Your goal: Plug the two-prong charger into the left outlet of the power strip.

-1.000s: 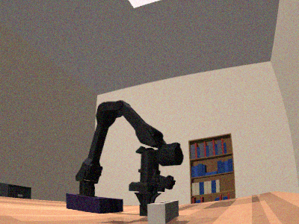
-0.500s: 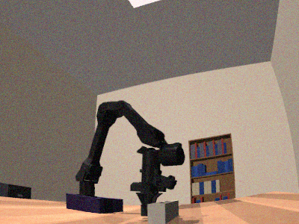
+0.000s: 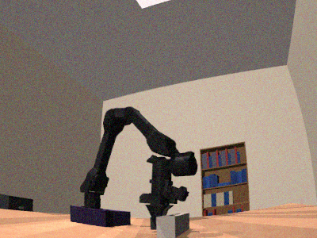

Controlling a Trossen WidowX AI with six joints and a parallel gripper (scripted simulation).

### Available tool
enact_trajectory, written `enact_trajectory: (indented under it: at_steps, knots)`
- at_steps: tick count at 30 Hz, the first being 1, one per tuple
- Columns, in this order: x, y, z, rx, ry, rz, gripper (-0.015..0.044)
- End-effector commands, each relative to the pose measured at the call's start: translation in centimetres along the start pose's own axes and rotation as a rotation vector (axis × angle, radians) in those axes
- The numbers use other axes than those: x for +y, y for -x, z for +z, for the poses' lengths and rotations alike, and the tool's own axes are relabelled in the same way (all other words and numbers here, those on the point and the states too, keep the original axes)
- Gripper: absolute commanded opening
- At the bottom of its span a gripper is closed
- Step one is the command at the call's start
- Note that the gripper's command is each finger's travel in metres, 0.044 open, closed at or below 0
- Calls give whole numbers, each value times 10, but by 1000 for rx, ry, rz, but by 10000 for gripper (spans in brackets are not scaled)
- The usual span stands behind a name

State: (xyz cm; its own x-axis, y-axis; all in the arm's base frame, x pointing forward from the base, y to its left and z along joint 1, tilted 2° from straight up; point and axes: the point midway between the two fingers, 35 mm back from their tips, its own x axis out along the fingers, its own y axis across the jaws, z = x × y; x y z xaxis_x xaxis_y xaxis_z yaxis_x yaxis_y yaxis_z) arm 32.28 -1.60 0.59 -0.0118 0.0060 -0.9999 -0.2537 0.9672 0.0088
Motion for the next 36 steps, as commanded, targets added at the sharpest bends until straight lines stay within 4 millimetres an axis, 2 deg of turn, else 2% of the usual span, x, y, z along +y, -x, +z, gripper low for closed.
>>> enact_trajectory:
  at_steps: [1, 36]
  knots:
    - [0, 1, 3, -4, -2, -3, 0]
    - [0, 1, 16, -5, -1, -3, 0]
